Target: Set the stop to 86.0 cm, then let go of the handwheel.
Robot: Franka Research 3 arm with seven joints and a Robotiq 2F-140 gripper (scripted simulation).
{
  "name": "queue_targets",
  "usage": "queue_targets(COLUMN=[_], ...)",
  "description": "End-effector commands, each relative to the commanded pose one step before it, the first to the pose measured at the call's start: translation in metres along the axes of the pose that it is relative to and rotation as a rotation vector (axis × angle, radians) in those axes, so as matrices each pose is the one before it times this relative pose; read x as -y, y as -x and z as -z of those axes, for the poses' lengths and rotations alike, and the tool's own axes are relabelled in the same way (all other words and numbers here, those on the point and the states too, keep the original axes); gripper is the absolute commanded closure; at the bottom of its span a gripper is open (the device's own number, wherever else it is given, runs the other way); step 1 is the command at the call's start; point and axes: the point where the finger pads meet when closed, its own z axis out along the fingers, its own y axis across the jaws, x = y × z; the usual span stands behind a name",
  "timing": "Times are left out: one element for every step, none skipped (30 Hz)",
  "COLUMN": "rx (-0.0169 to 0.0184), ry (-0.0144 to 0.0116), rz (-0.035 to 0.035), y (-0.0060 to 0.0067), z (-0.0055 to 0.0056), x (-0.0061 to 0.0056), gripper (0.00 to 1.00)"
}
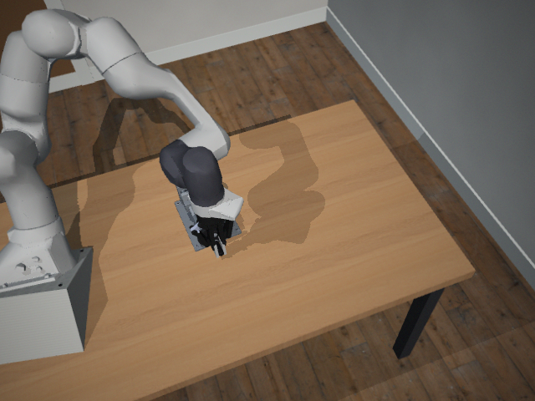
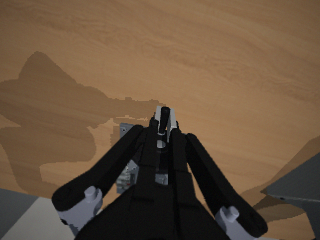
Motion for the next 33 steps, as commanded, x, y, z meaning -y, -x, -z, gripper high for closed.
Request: queue_targets(rx=[-0.00254, 0.0, 0.0, 0.0, 0.0, 0.0, 0.0, 0.0, 0.0, 0.0, 0.0, 0.0, 0.00001, 0.0, 0.0, 0.0, -0.00001, 0.0, 0.0, 0.0, 0.00001, 0.0, 0.0, -0.00001, 0.00001, 0.00001, 0.0, -0.00001, 0.00001, 0.00001, -0.00001, 0.0, 0.00001], ry=[0.00033, 0.0, 0.0, 0.0, 0.0, 0.0, -0.00001, 0.0, 0.0, 0.0, 0.0, 0.0, -0.00001, 0.0, 0.0, 0.0, 0.00001, 0.0, 0.0, 0.0, -0.00001, 0.0, 0.0, 0.00001, -0.00001, -0.00001, 0.0, 0.00001, -0.00001, -0.00001, 0.00001, 0.0, -0.00001], rz=[-0.00297, 0.0, 0.0, 0.0, 0.0, 0.0, 0.0, 0.0, 0.0, 0.0, 0.0, 0.0, 0.0, 0.0, 0.0, 0.0, 0.0, 0.0, 0.0, 0.0, 0.0, 0.0, 0.0, 0.0, 0.0, 0.0, 0.0, -0.00001, 0.00001, 0.0, -0.00001, 0.0, 0.0], y=[0.00035, 0.0, 0.0, 0.0, 0.0, 0.0, 0.0, 0.0, 0.0, 0.0, 0.0, 0.0, 0.0, 0.0, 0.0, 0.0, 0.0, 0.0, 0.0, 0.0, 0.0, 0.0, 0.0, 0.0, 0.0, 0.0, 0.0, 0.0, 0.0, 0.0, 0.0, 0.0, 0.0], z=[-0.00094, 0.0, 0.00012, 0.00012, 0.00012, 0.00021, 0.00029, 0.00029, 0.0003, 0.0003, 0.0003, 0.00035, 0.0005, 0.00051, 0.00051, 0.00052, 0.00052, 0.0, 0.0, 0.00067, 0.00077, 0.00078, 0.00079, 0.00079, 0.00104, 0.00112, 0.00113, 0.00115, 0.00149, 0.00162, 0.00164, 0.00197, 0.00227], x=[0.00486, 0.0, 0.00088, 0.00089, 0.0009, 0.00091, 0.00092, 0.00092, 0.00093, 0.00094, 0.00094, 0.00095, 0.00096, 0.00097, 0.00098, 0.00098, 0.00099, 0.0, 0.0, 0.001, 0.001, 0.00101, 0.00101, 0.00102, 0.00103, 0.00103, 0.00103, 0.00103, 0.00104, 0.00103, 0.00103, 0.00098, 0.00094], gripper=[0.96, 0.96, 0.96, 0.96, 0.96, 0.96, 0.96, 0.96, 0.96, 0.96, 0.96, 0.96, 0.96, 0.96, 0.96, 0.96, 0.96, 0.96, 0.96, 0.96, 0.96, 0.96, 0.96, 0.96, 0.96, 0.96, 0.96, 0.96, 0.96, 0.96, 0.96, 0.96, 0.96])
